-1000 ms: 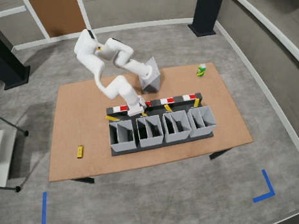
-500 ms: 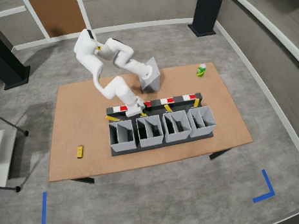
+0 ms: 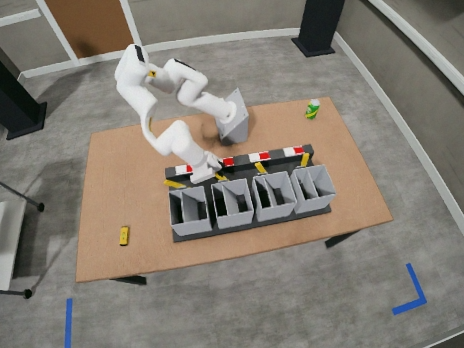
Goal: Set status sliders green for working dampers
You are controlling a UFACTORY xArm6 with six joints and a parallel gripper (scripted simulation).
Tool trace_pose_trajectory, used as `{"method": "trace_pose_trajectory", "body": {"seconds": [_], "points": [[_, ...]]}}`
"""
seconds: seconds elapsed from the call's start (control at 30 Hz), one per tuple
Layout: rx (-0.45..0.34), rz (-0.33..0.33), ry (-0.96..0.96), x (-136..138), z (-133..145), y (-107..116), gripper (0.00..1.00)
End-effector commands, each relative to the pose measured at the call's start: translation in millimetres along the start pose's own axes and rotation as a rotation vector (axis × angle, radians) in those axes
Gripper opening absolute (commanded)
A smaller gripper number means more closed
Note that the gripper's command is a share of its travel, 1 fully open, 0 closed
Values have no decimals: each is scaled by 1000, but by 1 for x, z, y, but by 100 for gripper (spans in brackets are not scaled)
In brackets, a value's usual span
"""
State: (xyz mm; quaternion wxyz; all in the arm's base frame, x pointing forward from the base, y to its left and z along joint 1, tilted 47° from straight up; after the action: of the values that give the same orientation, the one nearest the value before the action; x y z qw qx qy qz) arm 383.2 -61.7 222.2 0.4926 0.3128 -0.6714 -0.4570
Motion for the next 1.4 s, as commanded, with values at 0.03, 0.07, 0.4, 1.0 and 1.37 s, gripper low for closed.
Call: {"method": "trace_pose_trajectory", "body": {"seconds": [0.03, 0.07, 0.4, 1.0, 1.37], "points": [[-5, -44, 1, 8, -2, 1, 19], [-7, -52, 1, 9, -2, 1, 19], [-18, -116, 1, 21, -5, 0, 19], [-35, -209, 1, 39, -8, -3, 19], [-39, -232, 1, 43, -8, -4, 19]]}}
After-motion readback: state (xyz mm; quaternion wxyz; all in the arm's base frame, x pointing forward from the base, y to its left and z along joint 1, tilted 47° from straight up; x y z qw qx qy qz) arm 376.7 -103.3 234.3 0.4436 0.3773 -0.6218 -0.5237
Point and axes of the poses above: the point where the finger pads meet when closed, its own y axis back along the fingers, its own x axis across the jaws, z = x × y, the point moved 9 cm from there along y, back along the fingers, and after that the axes turned 10 degrees about -y, right-handed, at the moved point
